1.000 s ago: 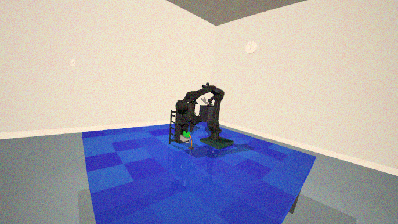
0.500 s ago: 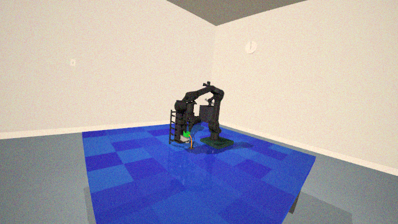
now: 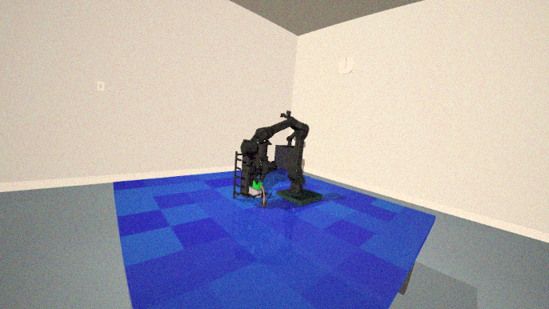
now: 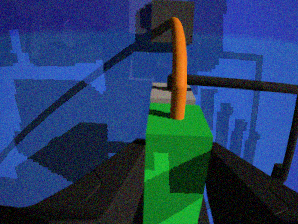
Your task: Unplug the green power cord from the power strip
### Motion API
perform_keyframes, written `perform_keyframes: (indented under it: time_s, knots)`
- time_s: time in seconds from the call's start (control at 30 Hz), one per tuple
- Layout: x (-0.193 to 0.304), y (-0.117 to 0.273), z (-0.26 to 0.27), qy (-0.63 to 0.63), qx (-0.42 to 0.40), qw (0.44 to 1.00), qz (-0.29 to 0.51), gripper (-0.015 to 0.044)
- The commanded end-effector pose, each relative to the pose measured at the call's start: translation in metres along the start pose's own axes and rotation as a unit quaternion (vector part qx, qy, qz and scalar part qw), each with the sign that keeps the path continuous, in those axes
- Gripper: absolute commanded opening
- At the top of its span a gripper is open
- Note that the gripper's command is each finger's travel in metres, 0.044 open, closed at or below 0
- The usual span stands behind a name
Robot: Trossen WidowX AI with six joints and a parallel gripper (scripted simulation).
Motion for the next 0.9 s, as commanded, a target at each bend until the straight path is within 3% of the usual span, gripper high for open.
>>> perform_keyframes:
  time_s: [0.0, 0.07, 0.87]
  knots:
    - [0.0, 0.0, -0.001, -0.001, 0.002, 1.0, 0.0, 0.0028]
    - [0.0, 0.0, -0.001, -0.001, 0.002, 1.0, 0.0, 0.0]
    - [-0.037, 0.0, 0.004, 0.0, 0.0, 1.0, -0.002, 0.0]
Point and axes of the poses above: the point midway between the two fingers, 35 mm back from their tips, its own y axis back along the fingers, its own z axis across the jaws, x = y × z, the point moved 5 cm from there along y, back along the fingers, and after that the axes turned 10 degrees about -y, right-handed, at the moved point
